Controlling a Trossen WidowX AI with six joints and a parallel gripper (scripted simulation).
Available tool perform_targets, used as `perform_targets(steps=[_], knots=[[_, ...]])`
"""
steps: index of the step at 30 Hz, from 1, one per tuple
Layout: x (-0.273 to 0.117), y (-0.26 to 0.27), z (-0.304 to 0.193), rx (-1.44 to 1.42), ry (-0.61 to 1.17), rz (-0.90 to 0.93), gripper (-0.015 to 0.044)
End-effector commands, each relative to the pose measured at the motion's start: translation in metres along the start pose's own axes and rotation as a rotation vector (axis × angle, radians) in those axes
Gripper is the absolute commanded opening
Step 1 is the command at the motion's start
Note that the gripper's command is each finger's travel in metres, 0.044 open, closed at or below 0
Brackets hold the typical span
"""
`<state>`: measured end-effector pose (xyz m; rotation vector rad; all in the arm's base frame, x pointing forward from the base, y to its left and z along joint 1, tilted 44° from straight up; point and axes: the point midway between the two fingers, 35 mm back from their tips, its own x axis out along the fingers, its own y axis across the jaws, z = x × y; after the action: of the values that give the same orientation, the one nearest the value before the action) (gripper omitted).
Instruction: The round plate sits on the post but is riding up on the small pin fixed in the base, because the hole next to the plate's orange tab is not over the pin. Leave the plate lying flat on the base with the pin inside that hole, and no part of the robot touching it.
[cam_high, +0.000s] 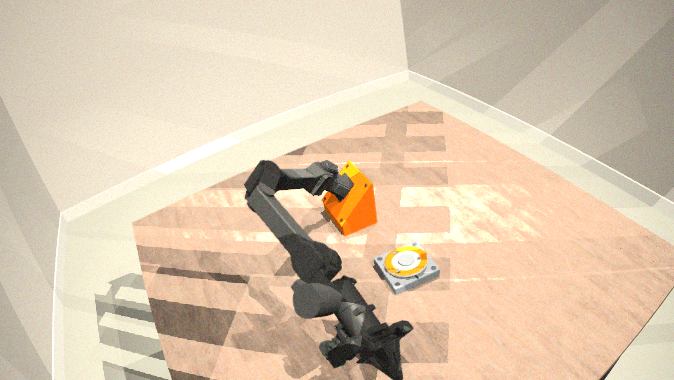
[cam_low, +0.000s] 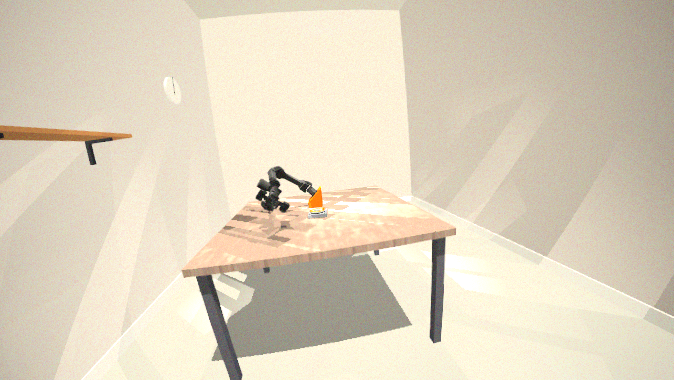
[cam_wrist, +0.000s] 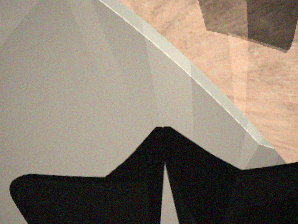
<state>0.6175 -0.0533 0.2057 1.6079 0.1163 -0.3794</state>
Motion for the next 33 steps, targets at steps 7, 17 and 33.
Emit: perform_targets(steps=[7, 17, 33], knots=[[-0.028, -0.139, -0.071, -0.412, 0.056, -0.423, 0.0], [-0.099, -0.245, -0.105, -0.941, 0.178, -0.801, 0.0], [-0.252, -0.324, -0.087, -2.054, 0.546, -1.379, 0.0]])
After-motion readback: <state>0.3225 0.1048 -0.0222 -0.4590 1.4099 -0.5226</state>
